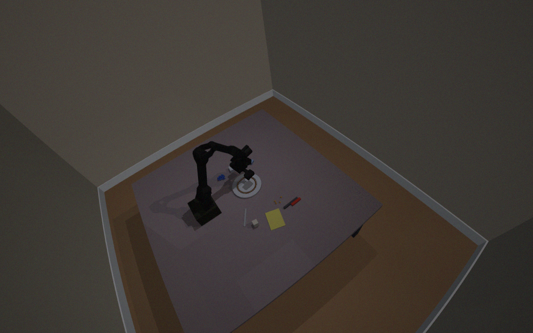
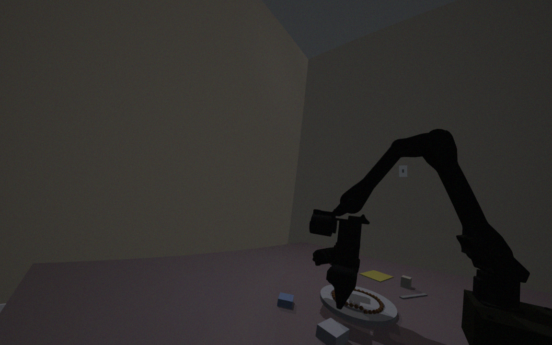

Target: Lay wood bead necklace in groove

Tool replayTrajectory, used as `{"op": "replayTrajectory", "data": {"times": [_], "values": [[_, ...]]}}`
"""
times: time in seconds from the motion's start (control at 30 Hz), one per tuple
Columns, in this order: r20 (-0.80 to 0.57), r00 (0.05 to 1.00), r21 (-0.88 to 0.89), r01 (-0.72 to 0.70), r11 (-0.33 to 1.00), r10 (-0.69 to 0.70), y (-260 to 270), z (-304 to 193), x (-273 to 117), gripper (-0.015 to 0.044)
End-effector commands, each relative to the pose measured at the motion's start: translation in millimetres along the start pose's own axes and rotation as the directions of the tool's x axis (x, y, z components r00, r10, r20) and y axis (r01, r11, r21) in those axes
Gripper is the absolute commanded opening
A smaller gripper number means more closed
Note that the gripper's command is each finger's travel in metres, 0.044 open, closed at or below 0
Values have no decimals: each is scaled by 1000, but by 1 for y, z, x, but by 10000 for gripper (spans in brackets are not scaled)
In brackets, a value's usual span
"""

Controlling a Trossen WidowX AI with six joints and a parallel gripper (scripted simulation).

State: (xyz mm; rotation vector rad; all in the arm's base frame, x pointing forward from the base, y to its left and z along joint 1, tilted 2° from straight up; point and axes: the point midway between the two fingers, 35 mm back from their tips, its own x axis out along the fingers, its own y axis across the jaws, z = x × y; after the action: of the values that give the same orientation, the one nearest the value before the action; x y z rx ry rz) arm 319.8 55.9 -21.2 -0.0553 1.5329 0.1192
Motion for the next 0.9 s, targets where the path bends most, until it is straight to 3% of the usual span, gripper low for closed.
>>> {"op": "replayTrajectory", "data": {"times": [0.0,0.03,0.27,0.43,0.87], "values": [[-2,1000,5,0,1000,0,0,0,0,440],[-2,1000,5,0,1000,0,0,0,0,440],[-3,1000,-56,0,998,0,0,-11,-31,256],[-3,1000,-58,0,998,0,0,-12,-25,125],[5,1000,-53,0,999,0,0,-10,-14,120]]}}
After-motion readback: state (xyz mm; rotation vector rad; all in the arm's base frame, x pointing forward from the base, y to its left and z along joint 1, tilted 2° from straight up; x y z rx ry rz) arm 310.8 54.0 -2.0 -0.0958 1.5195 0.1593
